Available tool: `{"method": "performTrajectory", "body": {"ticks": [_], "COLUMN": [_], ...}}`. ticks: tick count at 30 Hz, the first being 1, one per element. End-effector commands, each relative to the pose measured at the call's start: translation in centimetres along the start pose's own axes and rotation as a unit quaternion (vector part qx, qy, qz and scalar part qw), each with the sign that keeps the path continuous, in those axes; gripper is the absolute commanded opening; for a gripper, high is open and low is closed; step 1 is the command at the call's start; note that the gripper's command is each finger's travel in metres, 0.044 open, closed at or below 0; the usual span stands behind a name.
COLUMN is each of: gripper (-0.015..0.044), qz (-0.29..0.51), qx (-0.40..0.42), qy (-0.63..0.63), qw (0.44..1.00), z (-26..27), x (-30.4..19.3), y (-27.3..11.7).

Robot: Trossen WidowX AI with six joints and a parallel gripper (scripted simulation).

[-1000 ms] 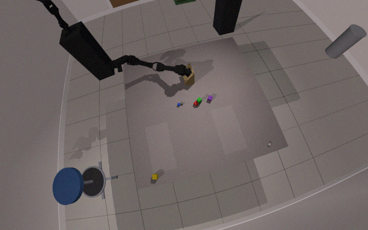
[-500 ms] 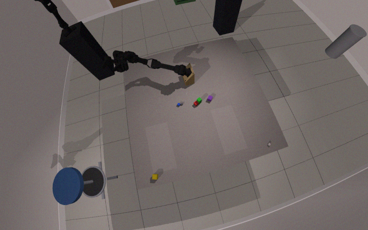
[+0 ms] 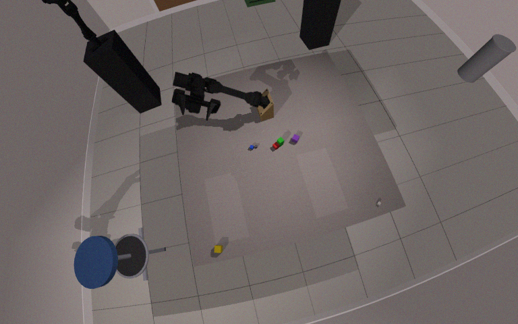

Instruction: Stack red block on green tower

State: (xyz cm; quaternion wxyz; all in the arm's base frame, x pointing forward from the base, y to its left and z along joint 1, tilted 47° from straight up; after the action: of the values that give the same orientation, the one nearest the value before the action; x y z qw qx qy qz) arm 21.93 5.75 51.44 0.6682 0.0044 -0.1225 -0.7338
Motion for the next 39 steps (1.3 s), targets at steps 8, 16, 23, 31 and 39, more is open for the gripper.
{"method": "performTrajectory", "body": {"ticks": [8, 16, 23, 31, 39], "gripper": [0.044, 0.044, 0.044, 0.044, 0.044], "qz": [0.009, 0.014, 0.021, 0.029, 0.04], "qx": [-0.213, -0.373, -0.496, -0.617, -0.717], "qy": [-0.129, -0.226, -0.297, -0.367, -0.426], "qw": [0.969, 0.9, 0.816, 0.695, 0.551], "z": [-13.5, -24.4, -32.8, -40.8, -46.7], "x": [-5.5, -7.0, -7.0, -5.9, -3.7], "y": [6.5, 7.6, 6.5, 3.4, -1.3]}}
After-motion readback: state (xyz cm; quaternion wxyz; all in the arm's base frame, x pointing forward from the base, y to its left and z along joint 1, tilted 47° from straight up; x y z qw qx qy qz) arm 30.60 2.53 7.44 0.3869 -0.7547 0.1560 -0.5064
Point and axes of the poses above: the point midway between the two fingers, 35 mm back from their tips, its own y axis out along the fingers, its own z axis across the jaws, x = y × z, the point moved 3 cm from there along -y, back along the fingers, and after that the axes turned 15 degrees about -y, right-handed, at the moved point
